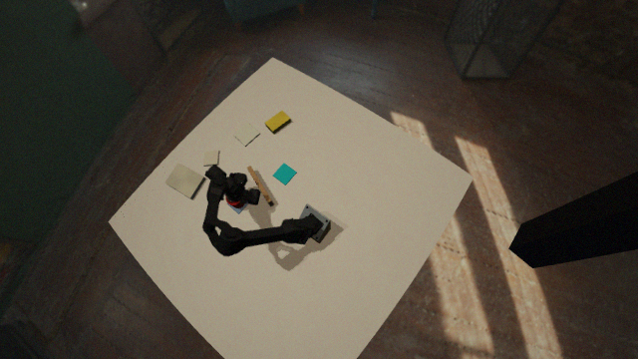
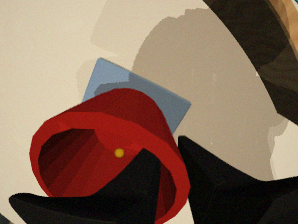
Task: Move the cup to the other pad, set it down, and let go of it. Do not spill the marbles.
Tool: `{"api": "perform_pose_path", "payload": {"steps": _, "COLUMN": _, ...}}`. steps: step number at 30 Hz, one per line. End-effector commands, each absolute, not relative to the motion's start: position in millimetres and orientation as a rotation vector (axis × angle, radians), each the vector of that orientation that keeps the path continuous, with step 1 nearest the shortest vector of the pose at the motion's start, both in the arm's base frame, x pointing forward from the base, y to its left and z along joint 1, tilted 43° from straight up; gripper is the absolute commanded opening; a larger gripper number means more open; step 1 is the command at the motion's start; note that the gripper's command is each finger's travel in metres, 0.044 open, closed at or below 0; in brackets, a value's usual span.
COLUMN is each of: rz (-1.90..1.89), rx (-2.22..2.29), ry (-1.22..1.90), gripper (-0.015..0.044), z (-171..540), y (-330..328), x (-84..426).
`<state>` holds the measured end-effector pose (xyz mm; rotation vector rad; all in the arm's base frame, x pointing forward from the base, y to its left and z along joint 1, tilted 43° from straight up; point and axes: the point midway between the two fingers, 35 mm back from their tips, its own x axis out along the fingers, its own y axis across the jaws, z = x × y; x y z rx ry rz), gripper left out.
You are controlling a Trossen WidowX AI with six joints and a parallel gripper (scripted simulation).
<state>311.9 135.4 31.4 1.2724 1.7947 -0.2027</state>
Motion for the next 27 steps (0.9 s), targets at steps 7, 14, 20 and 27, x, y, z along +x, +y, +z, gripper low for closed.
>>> {"api": "perform_pose_path", "payload": {"steps": 7, "rz": -0.202, "rx": 1.272, "ry": 1.794, "gripper": 0.0000, "z": 31.6, "y": 135.5, "x": 312.0}}
{"api": "perform_pose_path", "payload": {"steps": 14, "rz": -0.205, "rx": 1.271, "ry": 1.794, "gripper": 0.0000, "z": 42.9, "y": 124.0, "x": 315.2}}
{"api": "perform_pose_path", "payload": {"steps": 20, "rz": -0.209, "rx": 1.272, "ry": 1.796, "gripper": 0.0000, "z": 59.1, "y": 107.3, "x": 318.2}}
{"api": "perform_pose_path", "payload": {"steps": 27, "rz": -0.210, "rx": 1.274, "ry": 1.798, "gripper": 0.0000, "z": 77.1, "y": 89.0, "x": 320.6}}
